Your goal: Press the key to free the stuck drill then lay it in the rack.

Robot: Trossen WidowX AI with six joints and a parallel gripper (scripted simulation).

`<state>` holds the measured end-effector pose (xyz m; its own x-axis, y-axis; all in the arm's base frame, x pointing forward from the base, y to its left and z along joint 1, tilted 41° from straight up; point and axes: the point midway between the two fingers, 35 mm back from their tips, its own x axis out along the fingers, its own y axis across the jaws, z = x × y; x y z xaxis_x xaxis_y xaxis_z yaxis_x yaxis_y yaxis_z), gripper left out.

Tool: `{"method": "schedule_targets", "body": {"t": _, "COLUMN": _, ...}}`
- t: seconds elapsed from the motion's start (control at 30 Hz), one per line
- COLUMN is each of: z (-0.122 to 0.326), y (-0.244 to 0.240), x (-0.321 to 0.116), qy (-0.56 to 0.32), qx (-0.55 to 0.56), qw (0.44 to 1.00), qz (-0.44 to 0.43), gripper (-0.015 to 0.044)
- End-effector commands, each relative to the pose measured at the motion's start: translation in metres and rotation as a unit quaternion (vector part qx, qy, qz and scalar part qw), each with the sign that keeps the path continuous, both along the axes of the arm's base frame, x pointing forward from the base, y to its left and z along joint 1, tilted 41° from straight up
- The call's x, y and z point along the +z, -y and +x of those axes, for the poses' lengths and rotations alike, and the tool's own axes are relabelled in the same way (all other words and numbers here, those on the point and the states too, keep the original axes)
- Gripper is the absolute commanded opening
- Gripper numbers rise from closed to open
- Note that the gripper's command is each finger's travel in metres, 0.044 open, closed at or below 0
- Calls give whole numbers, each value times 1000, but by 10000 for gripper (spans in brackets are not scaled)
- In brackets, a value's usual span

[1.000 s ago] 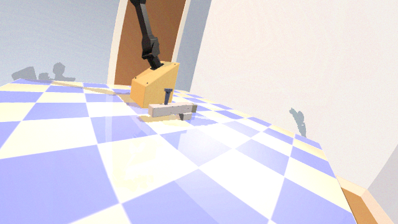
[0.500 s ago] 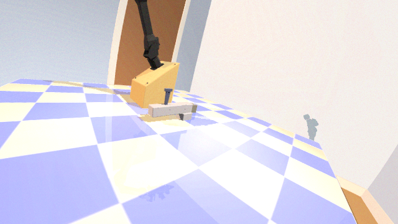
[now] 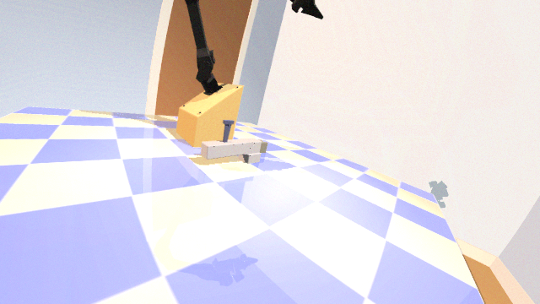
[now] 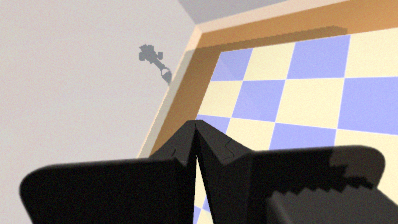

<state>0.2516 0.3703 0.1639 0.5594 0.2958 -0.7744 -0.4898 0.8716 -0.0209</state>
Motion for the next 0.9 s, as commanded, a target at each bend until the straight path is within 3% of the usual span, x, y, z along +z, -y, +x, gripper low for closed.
{"method": "schedule_targets", "body": {"t": 0.0, "z": 38, "y": 59, "x": -28, "qy": -2, "qx": -55, "qw": 996, "qz": -70, "gripper": 0}}
{"method": "schedule_targets", "body": {"t": 0.2, "z": 75, "y": 152, "x": -60, "qy": -20, "qx": -133, "qw": 977, "qz": -164, "gripper": 0}}
{"method": "schedule_targets", "body": {"t": 0.4, "z": 85, "y": 252, "x": -89, "qy": -62, "qx": -205, "qw": 943, "qz": -256, "gripper": 0}}
{"method": "schedule_targets", "body": {"t": 0.73, "z": 38, "y": 407, "x": -125, "qy": -184, "qx": -294, "qw": 855, "qz": -386, "gripper": 0}}
{"method": "schedule_targets", "body": {"t": 0.87, "z": 25, "y": 426, "x": -129, "qy": -206, "qx": -302, "qw": 841, "qz": -400, "gripper": 0}}
